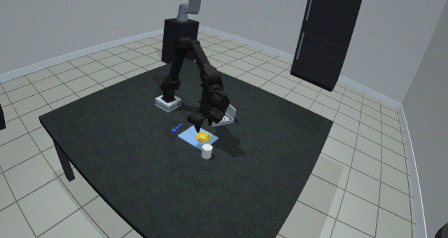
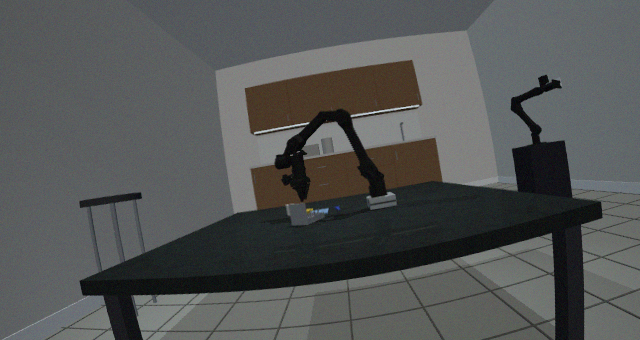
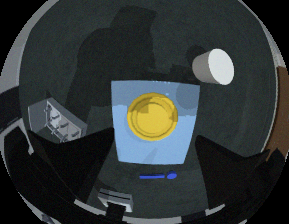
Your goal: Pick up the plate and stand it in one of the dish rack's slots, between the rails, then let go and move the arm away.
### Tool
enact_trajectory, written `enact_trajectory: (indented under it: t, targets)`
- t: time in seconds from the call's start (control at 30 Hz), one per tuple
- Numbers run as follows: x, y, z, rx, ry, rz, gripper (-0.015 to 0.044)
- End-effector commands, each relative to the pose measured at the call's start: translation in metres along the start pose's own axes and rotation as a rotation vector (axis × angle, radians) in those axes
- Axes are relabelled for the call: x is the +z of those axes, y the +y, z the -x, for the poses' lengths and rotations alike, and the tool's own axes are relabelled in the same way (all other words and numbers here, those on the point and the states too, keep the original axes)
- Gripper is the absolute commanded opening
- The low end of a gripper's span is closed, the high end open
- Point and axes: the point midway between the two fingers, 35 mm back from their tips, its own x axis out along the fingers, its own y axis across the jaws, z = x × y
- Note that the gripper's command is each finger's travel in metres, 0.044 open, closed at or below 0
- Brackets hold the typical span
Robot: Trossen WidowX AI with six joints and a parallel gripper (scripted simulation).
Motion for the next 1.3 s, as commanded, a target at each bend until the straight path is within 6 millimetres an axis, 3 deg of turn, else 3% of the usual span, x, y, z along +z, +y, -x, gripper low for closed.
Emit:
enact_trajectory:
  t: [0.0, 1.03, 1.27]
  targets:
    - [0.000, 0.001, -0.007, 0.010, 0.002, 0.003, 0.0400]
    - [0.000, 0.004, -0.056, 0.011, 0.003, 0.003, 0.0400]
    - [-0.001, 0.004, -0.059, 0.011, 0.003, 0.003, 0.0384]
